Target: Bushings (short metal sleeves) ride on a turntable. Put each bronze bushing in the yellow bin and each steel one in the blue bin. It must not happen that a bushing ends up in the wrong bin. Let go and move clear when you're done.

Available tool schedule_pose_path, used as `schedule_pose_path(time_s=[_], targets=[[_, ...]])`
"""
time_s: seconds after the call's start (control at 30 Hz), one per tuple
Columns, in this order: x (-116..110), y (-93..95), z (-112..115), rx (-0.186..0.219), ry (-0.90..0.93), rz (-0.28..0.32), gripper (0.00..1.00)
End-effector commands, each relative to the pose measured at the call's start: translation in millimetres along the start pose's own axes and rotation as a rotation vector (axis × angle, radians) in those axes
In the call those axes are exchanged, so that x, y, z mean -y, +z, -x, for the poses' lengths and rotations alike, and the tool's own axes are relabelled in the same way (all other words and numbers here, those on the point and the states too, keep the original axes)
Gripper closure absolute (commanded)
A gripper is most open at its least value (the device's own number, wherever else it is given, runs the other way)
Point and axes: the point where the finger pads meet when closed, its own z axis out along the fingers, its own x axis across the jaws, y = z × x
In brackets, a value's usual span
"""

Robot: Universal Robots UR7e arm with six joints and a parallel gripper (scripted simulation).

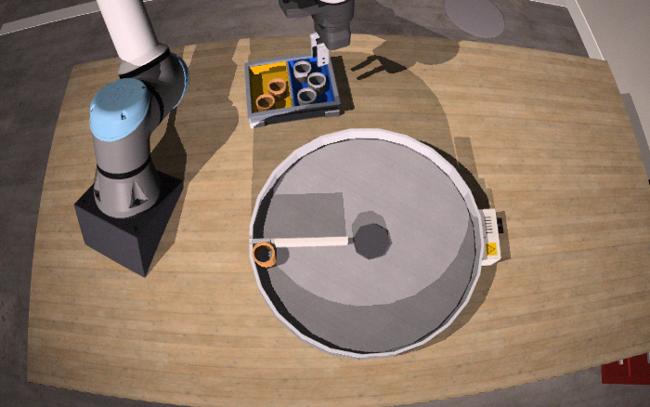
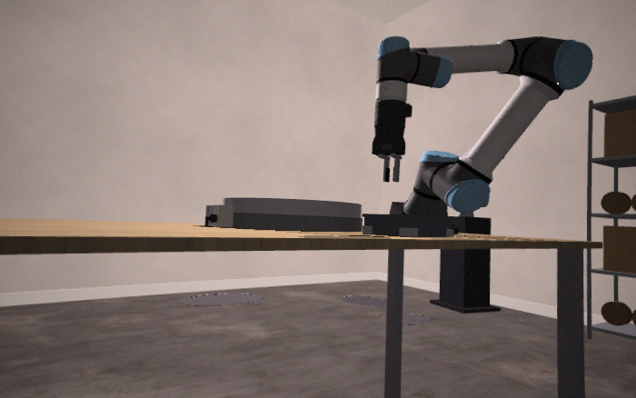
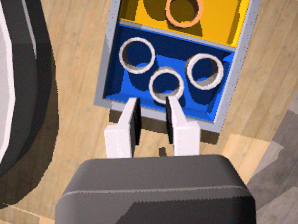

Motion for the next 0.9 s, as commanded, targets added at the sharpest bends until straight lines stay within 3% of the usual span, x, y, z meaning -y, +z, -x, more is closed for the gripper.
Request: schedule_pose_path(time_s=[0.0, 0.87], targets=[[2.5, -18.5, 0.0, -0.012, -0.003, -0.007, 0.53], [0.1, -14.7, 0.7, -0.003, -0.001, 0.0, 0.53]])
